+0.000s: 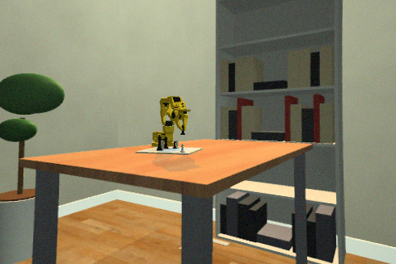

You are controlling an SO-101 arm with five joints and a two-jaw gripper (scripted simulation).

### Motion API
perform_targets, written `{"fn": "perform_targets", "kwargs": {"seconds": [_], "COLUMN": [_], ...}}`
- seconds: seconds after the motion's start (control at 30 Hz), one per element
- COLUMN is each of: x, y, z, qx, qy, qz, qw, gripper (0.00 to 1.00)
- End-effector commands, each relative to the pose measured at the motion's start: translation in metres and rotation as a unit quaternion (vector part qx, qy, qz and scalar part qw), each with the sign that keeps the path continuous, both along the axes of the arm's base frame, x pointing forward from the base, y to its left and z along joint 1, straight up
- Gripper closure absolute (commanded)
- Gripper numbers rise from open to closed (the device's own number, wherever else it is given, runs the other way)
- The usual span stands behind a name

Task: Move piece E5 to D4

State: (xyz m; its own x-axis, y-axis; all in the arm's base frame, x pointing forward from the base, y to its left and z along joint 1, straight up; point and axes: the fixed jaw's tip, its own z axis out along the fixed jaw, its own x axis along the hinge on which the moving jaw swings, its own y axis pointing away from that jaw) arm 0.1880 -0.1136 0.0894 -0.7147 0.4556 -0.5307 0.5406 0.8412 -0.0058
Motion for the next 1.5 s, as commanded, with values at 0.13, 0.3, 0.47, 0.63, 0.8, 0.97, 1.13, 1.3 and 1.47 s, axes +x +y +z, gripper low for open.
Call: {"fn": "perform_targets", "kwargs": {"seconds": [0.13, 0.3, 0.47, 0.63, 0.8, 0.97, 1.13, 1.3, 1.47], "x": [-0.001, -0.001, -0.001, -0.001, -0.001, -0.001, -0.001, -0.001, -0.003], "y": [-0.002, -0.002, -0.002, -0.002, -0.003, -0.003, -0.003, -0.002, -0.001], "z": [-0.016, -0.026, -0.036, -0.042, -0.048, -0.052, -0.053, -0.053, -0.056], "qx": [0.003, 0.003, 0.003, 0.003, 0.003, 0.003, 0.003, 0.003, 0.003], "qy": [0.006, 0.006, 0.006, 0.006, 0.006, 0.006, 0.006, 0.006, 0.006], "qz": [-0.004, -0.004, -0.004, -0.004, -0.004, -0.004, -0.004, -0.004, -0.003], "qw": [1.0, 1.0, 1.0, 1.0, 1.0, 1.0, 1.0, 1.0, 1.0], "gripper": [1.0, 1.0, 1.0, 1.0, 1.0, 1.0, 1.0, 1.0, 1.0]}}
